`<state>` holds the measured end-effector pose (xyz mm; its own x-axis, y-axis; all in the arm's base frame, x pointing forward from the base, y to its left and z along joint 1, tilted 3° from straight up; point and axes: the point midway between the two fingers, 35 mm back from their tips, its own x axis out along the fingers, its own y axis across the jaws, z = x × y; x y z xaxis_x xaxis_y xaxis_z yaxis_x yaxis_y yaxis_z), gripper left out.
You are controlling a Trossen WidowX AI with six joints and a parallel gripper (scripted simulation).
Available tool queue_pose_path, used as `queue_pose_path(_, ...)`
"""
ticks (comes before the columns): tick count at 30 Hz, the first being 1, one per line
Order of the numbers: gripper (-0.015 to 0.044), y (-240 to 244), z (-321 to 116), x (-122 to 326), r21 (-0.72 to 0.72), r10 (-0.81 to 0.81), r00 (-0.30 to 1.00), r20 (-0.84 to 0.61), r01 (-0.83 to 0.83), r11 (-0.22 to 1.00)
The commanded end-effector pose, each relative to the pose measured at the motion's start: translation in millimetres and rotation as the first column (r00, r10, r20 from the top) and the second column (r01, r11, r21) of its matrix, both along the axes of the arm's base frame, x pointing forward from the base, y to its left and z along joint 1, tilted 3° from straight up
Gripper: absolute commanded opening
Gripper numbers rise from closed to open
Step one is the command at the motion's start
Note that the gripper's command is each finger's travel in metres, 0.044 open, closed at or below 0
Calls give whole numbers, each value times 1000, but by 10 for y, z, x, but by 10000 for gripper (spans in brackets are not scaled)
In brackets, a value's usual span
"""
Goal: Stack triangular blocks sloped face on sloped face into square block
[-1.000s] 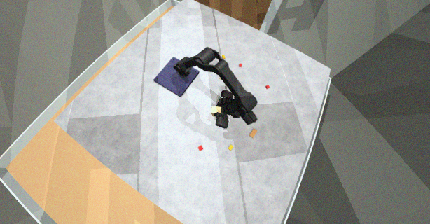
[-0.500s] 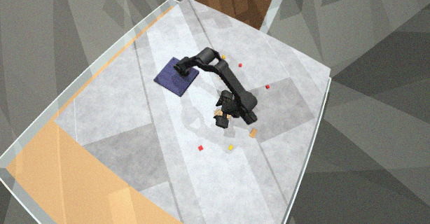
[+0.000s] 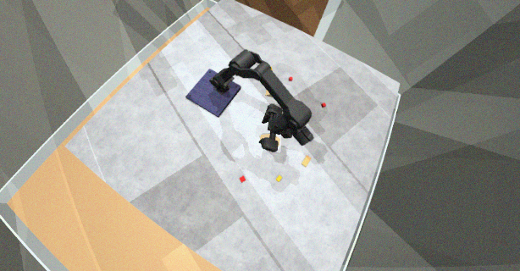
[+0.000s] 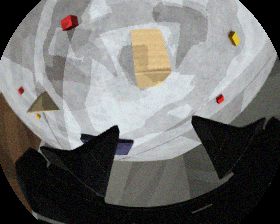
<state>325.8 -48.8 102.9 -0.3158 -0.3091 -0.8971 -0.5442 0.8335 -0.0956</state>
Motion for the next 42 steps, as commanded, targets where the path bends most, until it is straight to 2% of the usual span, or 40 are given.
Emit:
queue_pose_path(1, 440, 25, 546, -81, -6, 53, 990, 131, -53, 999)
queue_pose_path(7, 440, 31, 661, -103, 3, 49, 983, 177, -50, 999)
queue_pose_path(14, 440, -121, 290, -199, 300, -93, 931, 354, -19, 954)
queue_pose_path(21, 440, -257, 55, -311, 491, -206, 778, 594, -147, 859)
queue_pose_path(28, 440, -333, -24, -500, 481, -247, 539, 805, -348, 805)
queue_pose_path(35, 440, -332, -34, -497, 478, -247, 532, 810, -354, 804)
queue_pose_path(42, 440, -222, -376, -157, 477, -245, 534, 809, -354, 804)
